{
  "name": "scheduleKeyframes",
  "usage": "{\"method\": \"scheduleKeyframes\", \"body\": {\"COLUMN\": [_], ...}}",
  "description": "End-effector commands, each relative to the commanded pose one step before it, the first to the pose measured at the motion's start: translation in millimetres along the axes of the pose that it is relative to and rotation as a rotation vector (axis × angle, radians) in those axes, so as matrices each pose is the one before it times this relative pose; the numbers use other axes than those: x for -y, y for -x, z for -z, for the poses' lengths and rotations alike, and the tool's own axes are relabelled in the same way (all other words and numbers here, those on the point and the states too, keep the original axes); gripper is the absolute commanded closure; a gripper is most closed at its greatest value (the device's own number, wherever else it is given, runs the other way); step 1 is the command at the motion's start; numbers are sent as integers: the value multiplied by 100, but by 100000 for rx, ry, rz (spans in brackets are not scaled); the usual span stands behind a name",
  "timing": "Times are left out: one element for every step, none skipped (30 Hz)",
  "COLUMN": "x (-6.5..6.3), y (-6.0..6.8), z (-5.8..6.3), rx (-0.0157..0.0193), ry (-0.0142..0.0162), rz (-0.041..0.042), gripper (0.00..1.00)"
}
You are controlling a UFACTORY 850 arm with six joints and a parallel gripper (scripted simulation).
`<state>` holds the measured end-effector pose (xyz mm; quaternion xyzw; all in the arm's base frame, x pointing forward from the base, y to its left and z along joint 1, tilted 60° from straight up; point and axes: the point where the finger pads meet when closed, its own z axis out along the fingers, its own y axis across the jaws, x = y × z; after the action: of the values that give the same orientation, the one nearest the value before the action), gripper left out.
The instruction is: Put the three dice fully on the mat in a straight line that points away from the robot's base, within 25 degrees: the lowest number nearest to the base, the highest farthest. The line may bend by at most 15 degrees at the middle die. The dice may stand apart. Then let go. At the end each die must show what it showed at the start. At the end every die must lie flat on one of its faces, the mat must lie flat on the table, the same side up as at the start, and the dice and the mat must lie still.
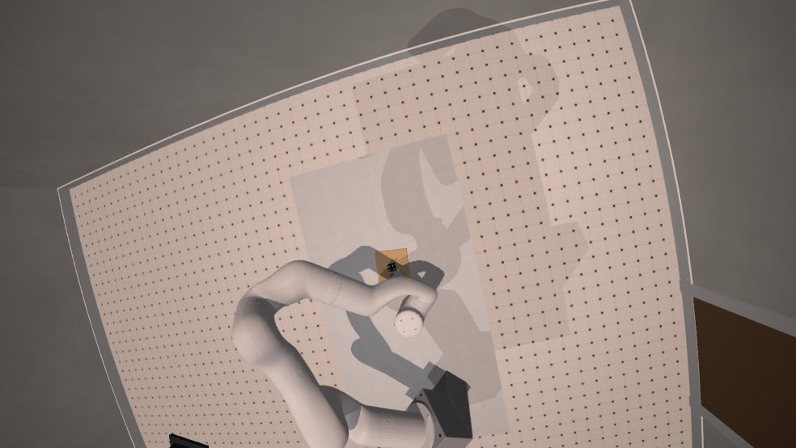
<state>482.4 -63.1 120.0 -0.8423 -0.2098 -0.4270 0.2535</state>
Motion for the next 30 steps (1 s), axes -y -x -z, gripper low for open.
{"method": "scheduleKeyframes", "body": {"x": [-69, -27, -27, -10, 30, 96, 185, 293, 0, 406, 513, 0, 598, 0, 0, 649, 657, 620, 541, 430, 302, 176, 72, 11, 0, 0, 0, 0, 0, 0], "y": [-348, -398, -592, -792, -984, -1155, -1292, -1384, 0, -1425, -1411, 0, -1343, 0, 0, -1228, -1076, -899, -711, -523, -347, -195, -79, -12, 0, 0, 0, 0, 0, 0], "z": [37, -8, -10, -11, -8, -3, 6, 18, 0, 32, 45, 0, 58, 0, 0, 67, 71, 69, 62, 50, 36, 21, 9, 1, 0, 0, 0, 0, 0, 0], "rx": [-1, 52, 74, 93, 104, 104, 91, 64, 0, 26, -20, 0, -65, 0, 0, -104, -131, -141, -134, -112, -82, -49, -20, -3, 0, 0, 0, 0, 0, 0], "ry": [58, -43, -57, -65, -63, -52, -32, -9, 0, 14, 32, 0, 42, 0, 0, 44, 40, 31, 21, 12, 6, 3, 1, 0, 0, 0, 0, 0, 0, 0], "rz": [-942, -1178, -1739, -2309, -2846, -3317, -3696, -3962, 0, -4102, -4108, 0, -3980, 0, 0, -3723, -3351, -2881, -2342, -1767, -1198, -683, -277, -43, 0, 0, 0, 0, 0, 0], "gripper": [73, 73, 73, 73, 73, 73, 73, 73, 73, 73, 73, 73, 73, 73, 73, 73, 73, 73, 73, 73, 73, 73, 73, 73, 73, 73, 73, 73, 73, 73]}}
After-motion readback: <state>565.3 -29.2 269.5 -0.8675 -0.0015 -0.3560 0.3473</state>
